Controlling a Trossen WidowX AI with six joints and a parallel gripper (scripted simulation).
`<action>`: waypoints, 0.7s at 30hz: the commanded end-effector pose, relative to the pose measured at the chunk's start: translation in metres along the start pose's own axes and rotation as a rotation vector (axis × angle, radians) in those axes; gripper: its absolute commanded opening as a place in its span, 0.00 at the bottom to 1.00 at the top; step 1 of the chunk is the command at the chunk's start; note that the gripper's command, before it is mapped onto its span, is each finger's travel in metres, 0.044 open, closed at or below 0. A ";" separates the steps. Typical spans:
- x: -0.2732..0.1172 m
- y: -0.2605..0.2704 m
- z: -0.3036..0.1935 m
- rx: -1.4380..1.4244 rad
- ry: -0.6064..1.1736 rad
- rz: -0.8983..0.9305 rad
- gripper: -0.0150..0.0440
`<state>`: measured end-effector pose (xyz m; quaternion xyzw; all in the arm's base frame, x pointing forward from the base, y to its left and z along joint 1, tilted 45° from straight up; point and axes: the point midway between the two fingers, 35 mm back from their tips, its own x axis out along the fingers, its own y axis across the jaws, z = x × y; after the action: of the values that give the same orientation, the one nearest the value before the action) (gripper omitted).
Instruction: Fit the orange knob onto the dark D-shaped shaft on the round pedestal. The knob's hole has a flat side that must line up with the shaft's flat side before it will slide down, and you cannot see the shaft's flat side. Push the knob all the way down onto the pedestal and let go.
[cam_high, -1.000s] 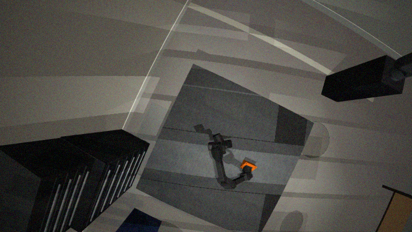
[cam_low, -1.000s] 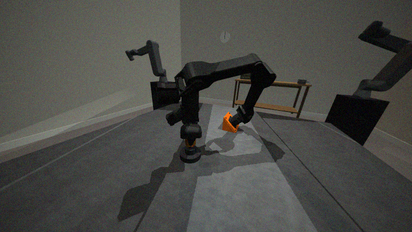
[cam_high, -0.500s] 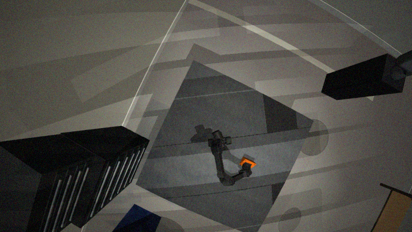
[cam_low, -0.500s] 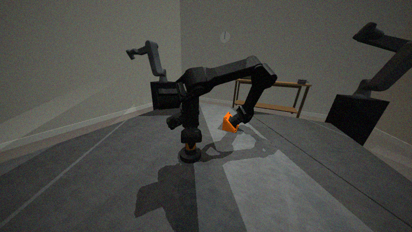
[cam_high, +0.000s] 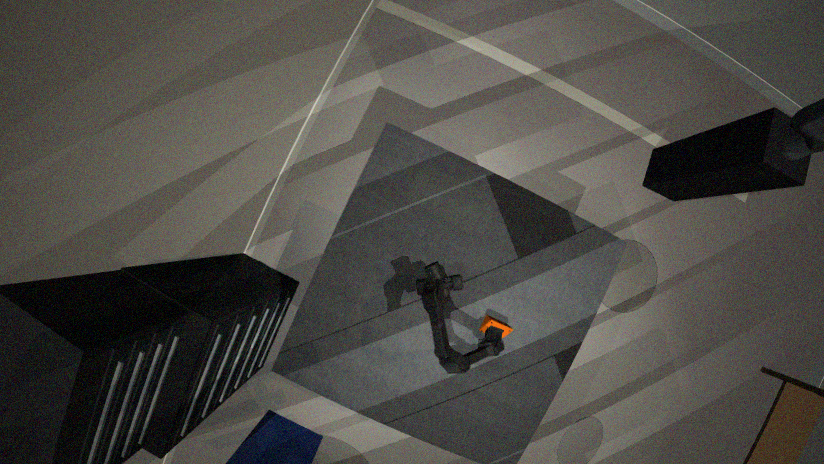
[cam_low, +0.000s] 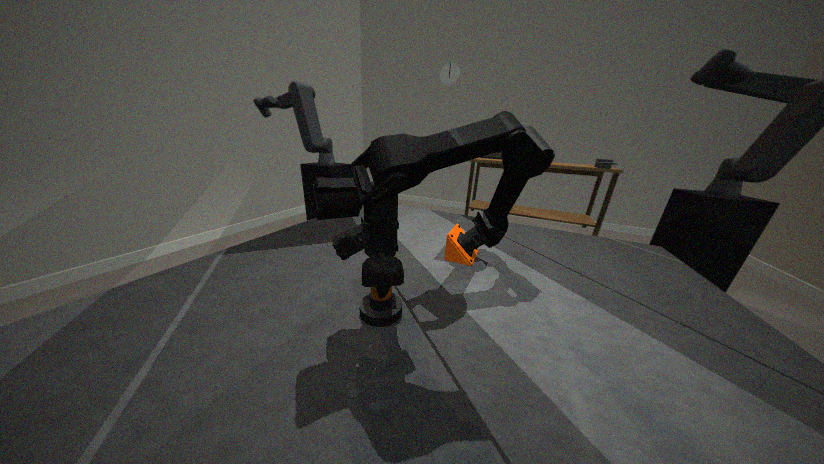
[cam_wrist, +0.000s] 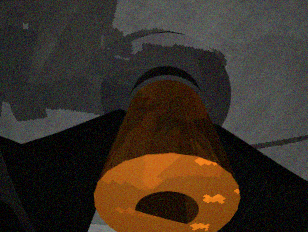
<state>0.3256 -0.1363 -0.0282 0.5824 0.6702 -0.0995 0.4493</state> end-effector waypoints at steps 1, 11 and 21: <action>0.000 0.000 0.000 0.000 0.000 0.000 0.65; 0.000 0.000 0.000 0.000 0.000 0.000 1.00; -0.035 0.001 0.003 0.035 -0.008 0.008 1.00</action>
<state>0.3249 -0.1401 -0.0212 0.5857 0.6726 -0.1018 0.4407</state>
